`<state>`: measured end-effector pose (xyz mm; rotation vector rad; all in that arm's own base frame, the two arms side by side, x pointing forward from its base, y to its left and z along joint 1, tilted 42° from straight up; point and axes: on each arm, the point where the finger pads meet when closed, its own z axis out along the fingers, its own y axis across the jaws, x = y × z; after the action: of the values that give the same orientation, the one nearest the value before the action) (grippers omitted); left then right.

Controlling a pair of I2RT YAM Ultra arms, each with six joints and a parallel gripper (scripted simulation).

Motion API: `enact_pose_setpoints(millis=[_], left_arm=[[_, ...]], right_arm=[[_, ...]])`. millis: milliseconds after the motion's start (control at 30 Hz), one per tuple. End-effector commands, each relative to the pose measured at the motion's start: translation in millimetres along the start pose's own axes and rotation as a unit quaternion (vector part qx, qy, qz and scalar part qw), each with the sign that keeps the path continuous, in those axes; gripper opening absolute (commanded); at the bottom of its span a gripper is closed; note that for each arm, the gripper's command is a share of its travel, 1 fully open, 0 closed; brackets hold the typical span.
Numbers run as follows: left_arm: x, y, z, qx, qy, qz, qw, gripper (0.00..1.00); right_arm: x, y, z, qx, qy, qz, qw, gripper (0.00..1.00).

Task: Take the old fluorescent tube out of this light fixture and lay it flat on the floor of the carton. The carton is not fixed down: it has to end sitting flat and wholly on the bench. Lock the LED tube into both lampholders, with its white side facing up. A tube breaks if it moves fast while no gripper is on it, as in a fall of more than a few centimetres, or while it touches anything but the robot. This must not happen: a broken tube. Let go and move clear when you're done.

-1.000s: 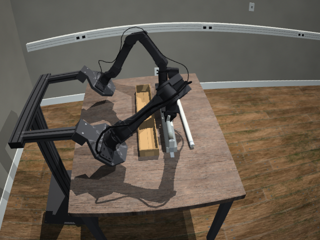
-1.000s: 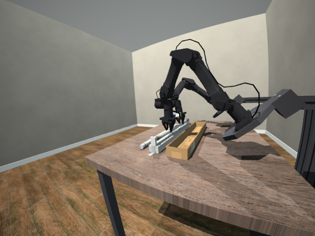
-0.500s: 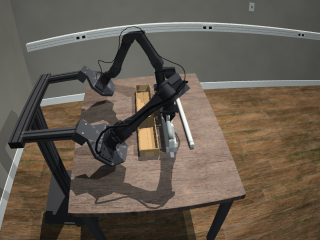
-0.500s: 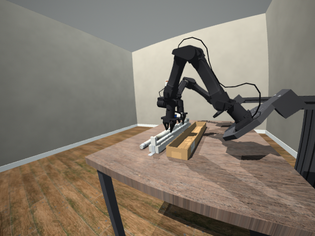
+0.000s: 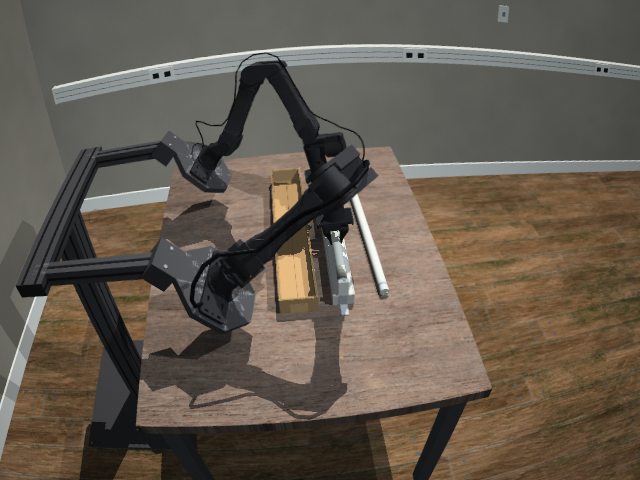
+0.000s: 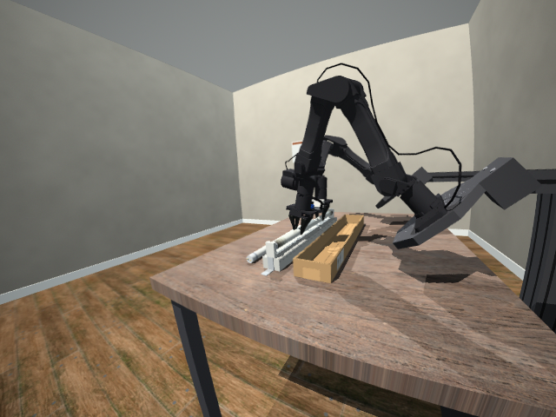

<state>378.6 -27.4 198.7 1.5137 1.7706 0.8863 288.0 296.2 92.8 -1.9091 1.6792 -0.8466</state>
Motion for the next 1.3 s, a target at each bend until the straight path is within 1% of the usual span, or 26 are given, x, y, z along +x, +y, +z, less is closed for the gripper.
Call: enact_pose_setpoints(millis=[0,133,167,233,300,467,533,567,600,667,1100,1133,1267], left_arm=[[0.9,-3.4,-8.3,-0.010,0.003,0.010,1.000,0.11],[1.3,-5.7,-8.1,-0.014,0.003,0.011,1.000,0.11],[1.8,-10.8,-8.0,-0.003,0.004,0.013,1.000,0.11],[1.8,-10.8,-8.0,-0.003,0.004,0.013,1.000,0.11],[1.3,-7.8,-8.9,-0.014,0.003,0.012,1.000,0.11],[1.7,-9.7,-8.4,-0.014,0.004,0.013,1.000,0.11],[2.7,-11.8,-8.0,-0.011,0.005,0.013,1.000,0.11],[2.7,-12.4,-7.9,-0.010,0.005,0.013,1.000,0.49],[2.5,-12.0,-7.7,-0.010,0.005,0.012,1.000,0.49],[-0.5,6.1,-13.3,-0.030,0.000,0.005,1.000,0.49],[-1.8,7.0,-13.9,-0.031,-0.004,0.005,1.000,0.49],[-1.8,7.0,-13.9,-0.031,-0.004,0.005,1.000,0.49],[-1.8,7.0,-13.9,-0.031,-0.004,0.005,1.000,0.49]], right_arm=[[-6.0,5.8,-12.1,0.011,-0.017,-0.012,1.000,0.11],[-5.8,7.5,-12.7,0.015,-0.018,-0.014,1.000,0.11],[-5.4,10.8,-13.5,0.005,-0.018,-0.015,1.000,0.11],[-5.4,10.8,-13.5,0.005,-0.018,-0.015,1.000,0.11],[-5.2,5.5,-14.7,0.024,-0.017,-0.013,0.999,0.11],[-3.5,13.6,-13.3,0.013,-0.015,-0.018,1.000,0.11],[-6.2,9.1,-15.6,0.015,-0.019,-0.013,1.000,0.11],[-6.1,9.2,-15.8,0.015,-0.020,-0.013,1.000,0.11],[-6.2,9.3,-15.9,0.015,-0.020,-0.013,1.000,0.11],[-6.2,9.3,-15.9,0.015,-0.020,-0.013,1.000,0.11],[-6.2,9.3,-15.9,0.015,-0.020,-0.013,1.000,0.11],[-6.2,9.3,-15.9,0.015,-0.020,-0.013,1.000,0.49],[-5.5,8.9,-15.3,0.014,-0.019,-0.012,1.000,0.49]])
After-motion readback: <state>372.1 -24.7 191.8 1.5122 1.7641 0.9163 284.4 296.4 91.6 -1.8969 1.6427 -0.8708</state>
